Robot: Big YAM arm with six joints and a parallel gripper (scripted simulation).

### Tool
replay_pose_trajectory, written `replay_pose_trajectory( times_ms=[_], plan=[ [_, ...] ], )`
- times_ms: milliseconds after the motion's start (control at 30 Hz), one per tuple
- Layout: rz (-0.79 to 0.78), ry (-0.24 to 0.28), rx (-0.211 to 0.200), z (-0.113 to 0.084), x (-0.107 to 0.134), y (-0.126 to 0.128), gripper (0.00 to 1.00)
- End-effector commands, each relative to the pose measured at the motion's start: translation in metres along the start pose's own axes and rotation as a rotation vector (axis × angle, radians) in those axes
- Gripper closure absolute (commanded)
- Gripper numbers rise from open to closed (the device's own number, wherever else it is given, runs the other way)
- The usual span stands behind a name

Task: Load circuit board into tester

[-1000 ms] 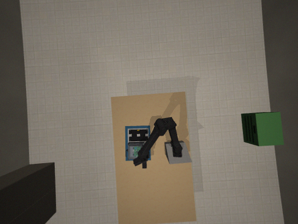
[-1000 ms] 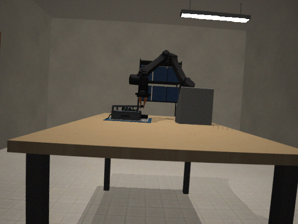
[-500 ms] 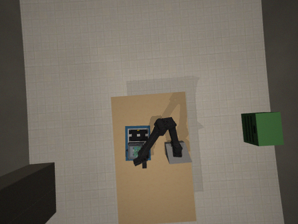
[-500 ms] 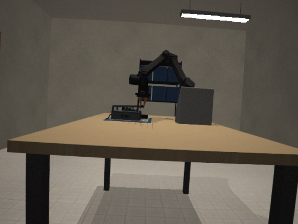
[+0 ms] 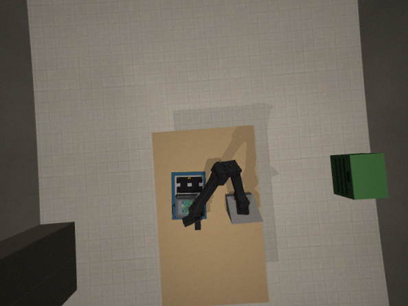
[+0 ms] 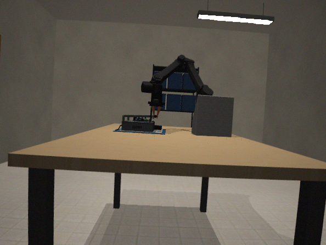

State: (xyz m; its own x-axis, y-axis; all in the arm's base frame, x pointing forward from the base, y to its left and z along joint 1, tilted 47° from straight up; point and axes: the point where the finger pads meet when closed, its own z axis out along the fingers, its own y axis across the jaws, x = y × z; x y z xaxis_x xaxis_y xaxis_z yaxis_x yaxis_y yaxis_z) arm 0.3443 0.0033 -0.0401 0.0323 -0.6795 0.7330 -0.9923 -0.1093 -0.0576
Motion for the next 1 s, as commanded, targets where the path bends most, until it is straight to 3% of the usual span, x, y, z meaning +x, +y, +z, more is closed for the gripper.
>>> replay_pose_trajectory(
  times_ms=[0,967],
  plan=[
    [0.019,-0.008,-0.011,0.0118,0.0006,-0.008,1.0],
    [0.016,-0.006,-0.014,0.0155,0.0007,-0.0055,1.0]
  ],
)
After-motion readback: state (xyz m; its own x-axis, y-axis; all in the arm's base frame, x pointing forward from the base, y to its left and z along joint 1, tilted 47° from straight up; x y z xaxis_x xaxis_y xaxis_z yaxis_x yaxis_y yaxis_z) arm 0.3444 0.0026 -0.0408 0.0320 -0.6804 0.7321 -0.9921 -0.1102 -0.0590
